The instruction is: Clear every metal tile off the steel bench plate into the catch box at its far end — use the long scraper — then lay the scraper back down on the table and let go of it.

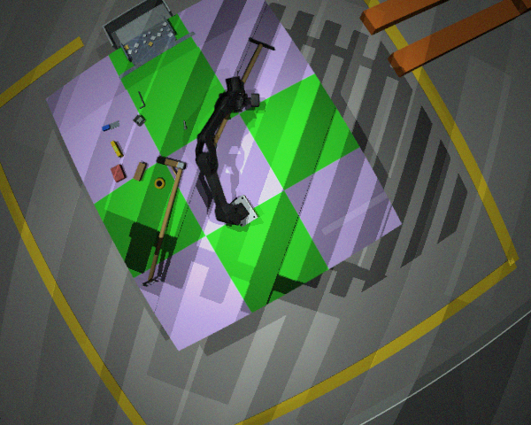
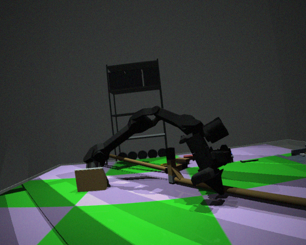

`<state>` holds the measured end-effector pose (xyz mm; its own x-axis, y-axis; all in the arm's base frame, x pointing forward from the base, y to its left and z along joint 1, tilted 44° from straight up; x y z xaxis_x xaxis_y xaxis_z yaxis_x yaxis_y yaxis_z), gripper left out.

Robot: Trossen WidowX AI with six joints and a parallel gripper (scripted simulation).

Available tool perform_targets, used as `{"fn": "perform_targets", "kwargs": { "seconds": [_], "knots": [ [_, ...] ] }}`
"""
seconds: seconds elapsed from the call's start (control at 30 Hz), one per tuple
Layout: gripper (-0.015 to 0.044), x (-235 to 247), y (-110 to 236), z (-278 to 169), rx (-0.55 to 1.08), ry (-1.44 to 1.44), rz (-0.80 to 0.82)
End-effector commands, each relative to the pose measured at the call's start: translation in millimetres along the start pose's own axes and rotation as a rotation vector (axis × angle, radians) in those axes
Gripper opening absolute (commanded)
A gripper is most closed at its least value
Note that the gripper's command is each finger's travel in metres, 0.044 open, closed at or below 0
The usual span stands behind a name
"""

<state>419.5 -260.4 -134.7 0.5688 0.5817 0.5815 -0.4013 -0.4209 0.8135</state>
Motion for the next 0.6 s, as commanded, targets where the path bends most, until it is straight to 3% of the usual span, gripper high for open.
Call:
{"fn": "perform_targets", "kwargs": {
  "seconds": [0.0,0.57],
  "knots": [
    [0.0,4.5,-0.8,2.4,-0.001,-0.004,0.002],
    [0.0,19.7,-3.4,8.9,-0.001,-0.004,0.002]
  ]
}}
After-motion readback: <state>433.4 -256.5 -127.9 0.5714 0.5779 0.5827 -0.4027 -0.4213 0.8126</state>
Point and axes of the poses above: the point midway between the two fingers, 35 mm back from their tips, its own y axis back along the fingers, its own x axis across the jaws, z = x × y, the point moved 6 cm from there along y, back along the fingers, and after that the axes turned 2 degrees about y, right-handed, at the moved point
